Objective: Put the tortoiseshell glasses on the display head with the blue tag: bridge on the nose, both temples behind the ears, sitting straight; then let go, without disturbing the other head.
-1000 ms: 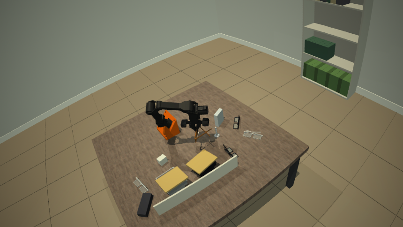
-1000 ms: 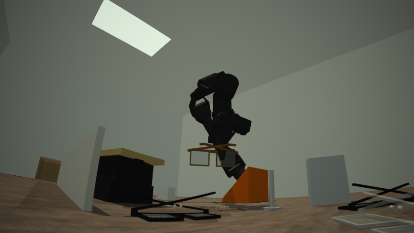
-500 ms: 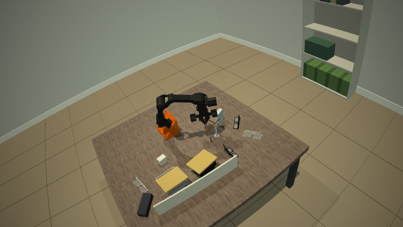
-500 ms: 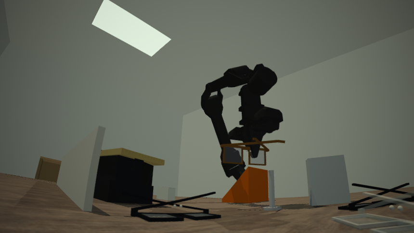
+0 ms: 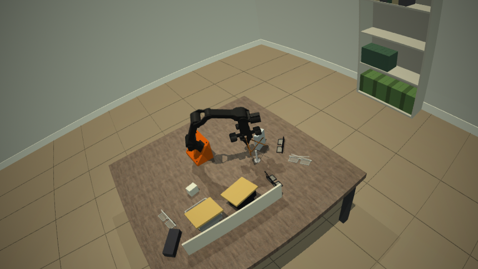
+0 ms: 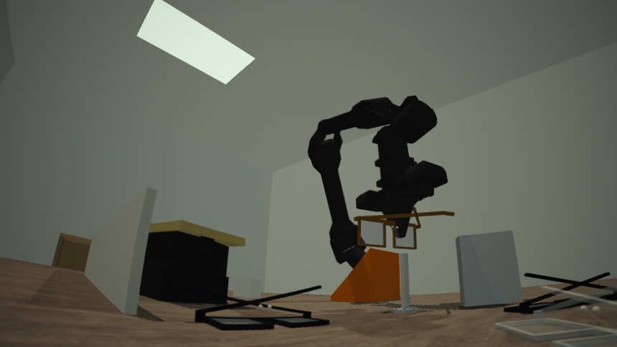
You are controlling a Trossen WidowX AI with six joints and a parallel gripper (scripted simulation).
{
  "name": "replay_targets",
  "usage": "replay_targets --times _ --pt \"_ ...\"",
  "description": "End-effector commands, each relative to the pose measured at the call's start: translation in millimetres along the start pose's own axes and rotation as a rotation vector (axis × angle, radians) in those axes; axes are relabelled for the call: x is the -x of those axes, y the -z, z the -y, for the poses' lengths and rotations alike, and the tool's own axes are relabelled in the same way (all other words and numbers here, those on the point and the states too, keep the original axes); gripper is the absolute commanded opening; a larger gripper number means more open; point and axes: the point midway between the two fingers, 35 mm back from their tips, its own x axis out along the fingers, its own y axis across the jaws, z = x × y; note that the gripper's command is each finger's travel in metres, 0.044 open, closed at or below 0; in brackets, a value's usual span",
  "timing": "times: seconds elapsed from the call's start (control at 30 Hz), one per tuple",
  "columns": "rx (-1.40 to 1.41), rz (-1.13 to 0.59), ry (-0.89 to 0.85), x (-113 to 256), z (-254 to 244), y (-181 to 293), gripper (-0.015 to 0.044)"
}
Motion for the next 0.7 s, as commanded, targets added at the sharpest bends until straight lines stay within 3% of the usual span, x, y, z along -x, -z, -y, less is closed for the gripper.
replay_targets --times 0.0,0.27,0.67 --pt "0.007 0.003 -0.011 -17 1 -1 0.0" --pt "0.007 0.002 -0.012 -59 -1 -2 0.0" --pt "0.007 0.002 -0.012 -60 -1 -2 0.0"
